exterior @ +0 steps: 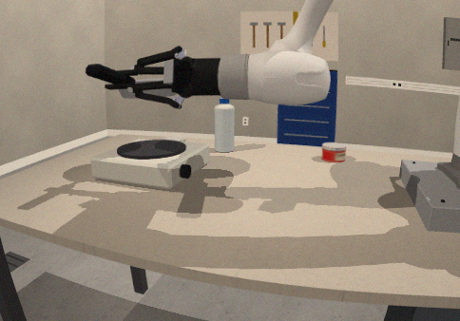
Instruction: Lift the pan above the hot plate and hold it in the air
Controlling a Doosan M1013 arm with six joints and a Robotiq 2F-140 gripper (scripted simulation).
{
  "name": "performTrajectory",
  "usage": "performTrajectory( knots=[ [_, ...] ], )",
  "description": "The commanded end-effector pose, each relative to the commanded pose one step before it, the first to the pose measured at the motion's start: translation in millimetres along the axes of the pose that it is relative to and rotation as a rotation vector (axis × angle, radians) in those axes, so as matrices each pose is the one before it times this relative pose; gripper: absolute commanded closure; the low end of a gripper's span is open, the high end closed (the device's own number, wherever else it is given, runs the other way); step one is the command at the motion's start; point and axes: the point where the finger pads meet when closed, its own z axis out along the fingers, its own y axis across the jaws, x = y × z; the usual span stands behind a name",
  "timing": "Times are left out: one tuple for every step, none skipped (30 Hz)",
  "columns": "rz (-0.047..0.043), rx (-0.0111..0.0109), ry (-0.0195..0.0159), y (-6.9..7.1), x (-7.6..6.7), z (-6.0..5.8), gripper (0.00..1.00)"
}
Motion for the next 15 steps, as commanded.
performTrajectory(
  knots=[
    [-0.00015, -0.00205, 0.00061, 2.56, 0.60, 0.23, 0.90],
    [0.00000, 0.00000, 0.00000, 0.28, 0.06, 0.00, 0.90],
    [0.00000, 0.00000, 0.00000, 0.24, 0.05, 0.00, 0.90],
    [0.00000, 0.00000, 0.00000, 0.21, 0.04, 0.00, 0.90],
    [0.00000, 0.00000, 0.00000, 0.18, 0.04, 0.00, 0.90],
    [0.00000, 0.00000, 0.00000, 0.15, 0.03, 0.00, 0.90],
    [0.00000, 0.00000, 0.00000, 0.12, 0.03, 0.00, 0.90],
    [0.00000, 0.00000, 0.00000, 0.09, 0.02, 0.00, 0.90],
    [0.00000, 0.00000, 0.00000, 0.07, 0.02, 0.00, 0.90],
    [0.00000, 0.00000, 0.00000, 0.05, 0.01, 0.00, 0.90],
    [0.00000, 0.00000, 0.00000, 0.04, 0.01, 0.00, 0.90],
    [0.00000, 0.00000, 0.00000, 0.00, 0.00, 0.00, 0.90],
    [0.00000, 0.00000, 0.00000, 0.00, 0.00, 0.00, 0.90],
    [0.00000, 0.00000, 0.00000, 0.02, 0.00, 0.00, 0.90],
    [0.00000, 0.00000, 0.00000, 0.01, 0.00, 0.00, 0.90]
  ],
)
